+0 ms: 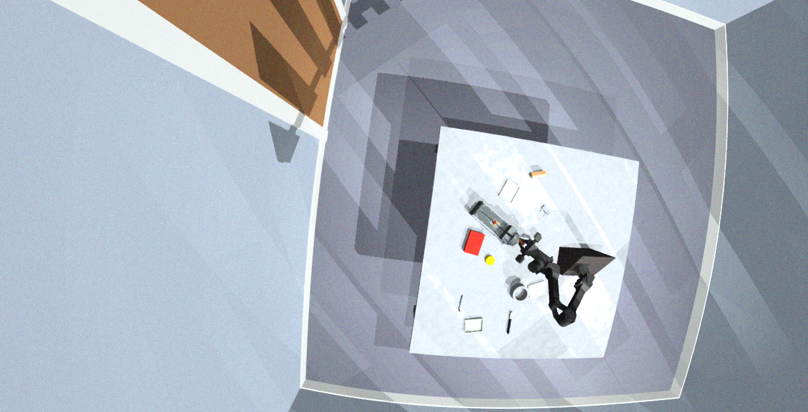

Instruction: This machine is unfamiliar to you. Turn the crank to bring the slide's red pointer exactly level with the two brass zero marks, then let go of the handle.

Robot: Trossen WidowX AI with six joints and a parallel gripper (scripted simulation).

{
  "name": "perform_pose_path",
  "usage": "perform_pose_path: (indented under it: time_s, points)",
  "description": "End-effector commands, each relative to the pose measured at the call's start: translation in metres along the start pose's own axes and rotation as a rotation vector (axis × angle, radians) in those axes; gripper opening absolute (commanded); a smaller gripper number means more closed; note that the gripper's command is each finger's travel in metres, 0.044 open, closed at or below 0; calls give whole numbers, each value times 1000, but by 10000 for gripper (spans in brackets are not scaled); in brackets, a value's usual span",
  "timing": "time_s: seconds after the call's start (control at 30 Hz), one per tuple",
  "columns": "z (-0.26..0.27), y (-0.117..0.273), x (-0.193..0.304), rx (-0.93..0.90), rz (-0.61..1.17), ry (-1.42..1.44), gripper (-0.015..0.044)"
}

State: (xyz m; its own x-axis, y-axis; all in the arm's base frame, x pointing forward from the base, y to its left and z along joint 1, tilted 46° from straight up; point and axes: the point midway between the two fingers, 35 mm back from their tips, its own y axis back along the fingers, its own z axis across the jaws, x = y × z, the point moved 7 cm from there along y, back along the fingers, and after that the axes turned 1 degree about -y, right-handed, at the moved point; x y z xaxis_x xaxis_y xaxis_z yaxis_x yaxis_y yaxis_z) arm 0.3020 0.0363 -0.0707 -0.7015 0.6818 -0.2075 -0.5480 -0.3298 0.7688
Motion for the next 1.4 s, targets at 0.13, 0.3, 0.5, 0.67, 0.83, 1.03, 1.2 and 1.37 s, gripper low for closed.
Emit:
perform_pose_path:
  time_s: [0.13, 0.3, 0.5, 0.67, 0.83, 1.03, 1.2, 1.37]
  points:
    - [10, -5, 4, -12, 12, 8, 0]
    - [12, -5, 4, -12, 12, 8, 0]
    - [14, -5, 4, -12, 12, 8, 0]
    - [16, -5, 4, -12, 12, 8, 0]
    - [17, -5, 4, -12, 12, 8, 0]
    - [18, -5, 4, -12, 12, 8, 0]
    - [19, -5, 4, -12, 12, 8, 0]
    - [19, -5, 4, -12, 12, 8, 0]
